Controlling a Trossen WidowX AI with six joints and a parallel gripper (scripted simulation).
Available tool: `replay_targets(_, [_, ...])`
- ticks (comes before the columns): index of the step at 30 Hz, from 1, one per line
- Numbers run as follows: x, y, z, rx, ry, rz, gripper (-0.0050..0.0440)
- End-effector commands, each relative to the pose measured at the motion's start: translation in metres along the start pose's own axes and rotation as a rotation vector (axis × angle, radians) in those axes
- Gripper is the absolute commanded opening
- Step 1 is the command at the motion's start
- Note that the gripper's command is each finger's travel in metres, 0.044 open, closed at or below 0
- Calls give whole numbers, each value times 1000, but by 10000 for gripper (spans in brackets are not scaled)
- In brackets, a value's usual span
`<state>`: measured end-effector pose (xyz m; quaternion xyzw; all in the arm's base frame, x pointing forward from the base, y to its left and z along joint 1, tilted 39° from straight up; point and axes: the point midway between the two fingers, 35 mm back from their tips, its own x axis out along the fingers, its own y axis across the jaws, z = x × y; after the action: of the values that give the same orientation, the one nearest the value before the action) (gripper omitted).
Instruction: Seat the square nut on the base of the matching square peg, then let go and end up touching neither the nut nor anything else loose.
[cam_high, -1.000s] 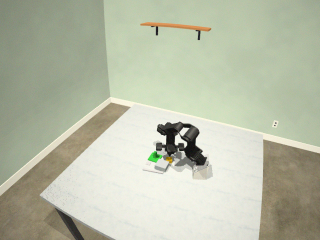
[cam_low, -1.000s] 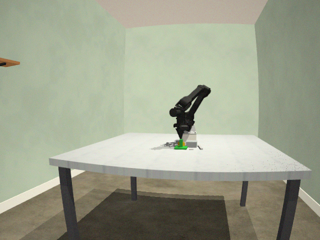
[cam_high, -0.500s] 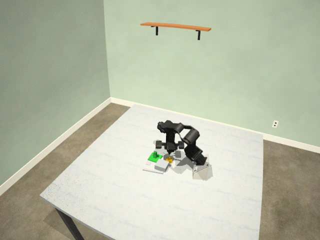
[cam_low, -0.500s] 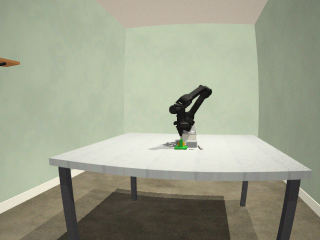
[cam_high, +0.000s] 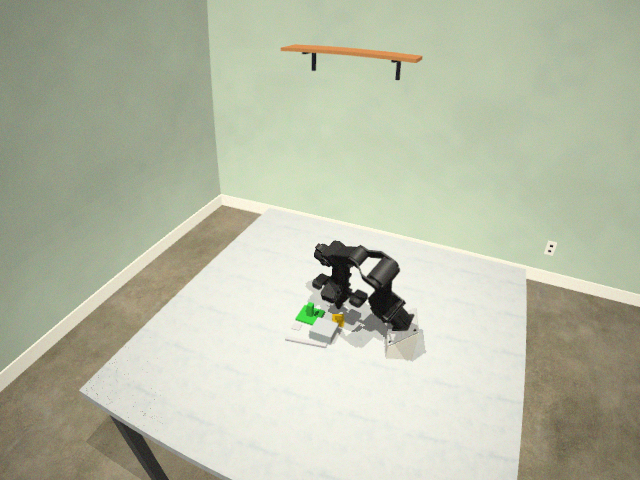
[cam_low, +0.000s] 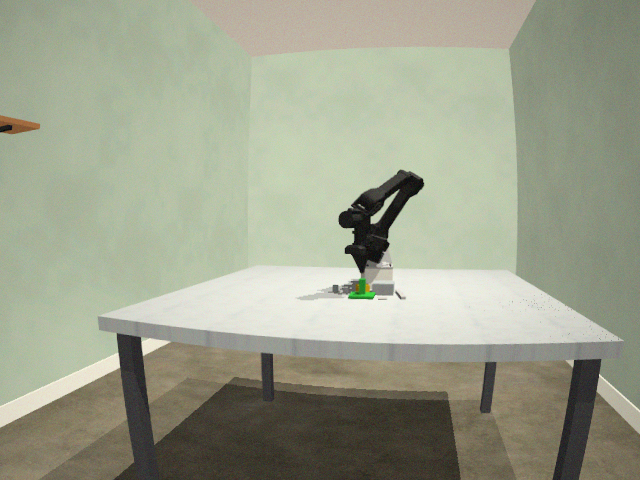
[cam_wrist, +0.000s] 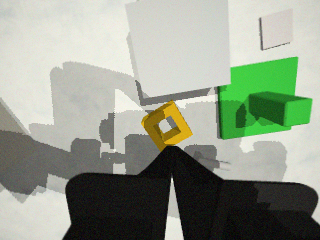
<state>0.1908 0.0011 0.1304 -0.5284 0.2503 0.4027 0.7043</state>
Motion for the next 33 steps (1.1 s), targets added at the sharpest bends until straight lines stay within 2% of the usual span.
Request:
replay_targets(1, [1,0,0,192,1,-1,0])
replay_targets(15, [3,0,0,977,0,-1,0])
replay_targets(17, [3,0,0,977,0,-1,0])
replay_targets(19, [3,0,1,1149,0,-1,0])
replay_targets(32, [5,1,1,1863,0,-2,0])
replay_targets(33, [5,1,1,1863,0,-2,0])
